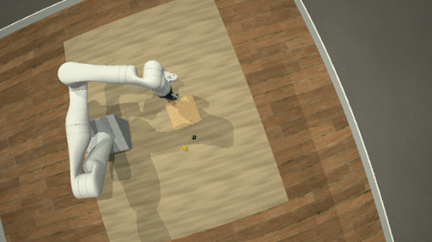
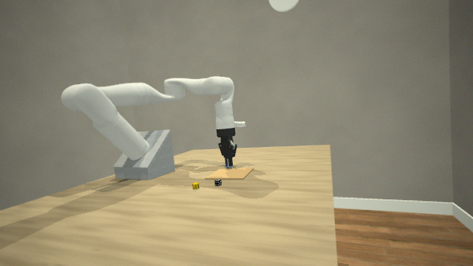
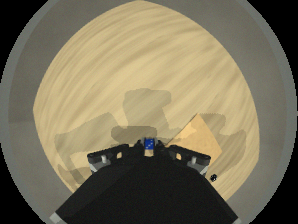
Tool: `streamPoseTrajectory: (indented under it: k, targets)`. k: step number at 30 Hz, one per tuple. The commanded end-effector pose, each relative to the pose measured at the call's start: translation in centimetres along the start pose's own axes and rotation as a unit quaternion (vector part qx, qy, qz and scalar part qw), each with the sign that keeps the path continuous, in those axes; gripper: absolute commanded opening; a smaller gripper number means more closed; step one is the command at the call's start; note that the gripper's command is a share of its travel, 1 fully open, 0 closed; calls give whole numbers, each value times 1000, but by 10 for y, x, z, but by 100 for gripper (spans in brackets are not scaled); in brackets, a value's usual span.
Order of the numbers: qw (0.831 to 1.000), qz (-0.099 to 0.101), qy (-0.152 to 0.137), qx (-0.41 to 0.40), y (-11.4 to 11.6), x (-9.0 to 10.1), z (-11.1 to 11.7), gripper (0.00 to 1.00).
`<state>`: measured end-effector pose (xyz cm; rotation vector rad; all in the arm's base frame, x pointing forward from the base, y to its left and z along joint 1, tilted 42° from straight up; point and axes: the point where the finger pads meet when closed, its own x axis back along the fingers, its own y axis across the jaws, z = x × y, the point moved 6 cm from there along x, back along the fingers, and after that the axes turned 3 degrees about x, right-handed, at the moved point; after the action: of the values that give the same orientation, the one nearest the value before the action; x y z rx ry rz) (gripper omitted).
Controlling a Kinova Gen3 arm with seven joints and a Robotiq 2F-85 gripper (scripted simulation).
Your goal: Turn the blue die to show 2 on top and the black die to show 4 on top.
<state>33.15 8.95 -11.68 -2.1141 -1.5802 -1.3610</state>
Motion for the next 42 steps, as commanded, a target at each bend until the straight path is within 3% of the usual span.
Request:
streamPoseTrajectory:
  k: [1, 29, 33, 39, 42]
  targets:
    - [1000, 0, 1, 0, 0, 1, 0, 11]
    - [1000, 0, 1, 0, 0, 2, 0, 11]
    - [1000, 0, 1, 0, 0, 15, 0, 11]
    - [1000, 0, 1, 0, 0, 57, 0, 11]
    - [1000, 0, 1, 0, 0, 65, 0, 11]
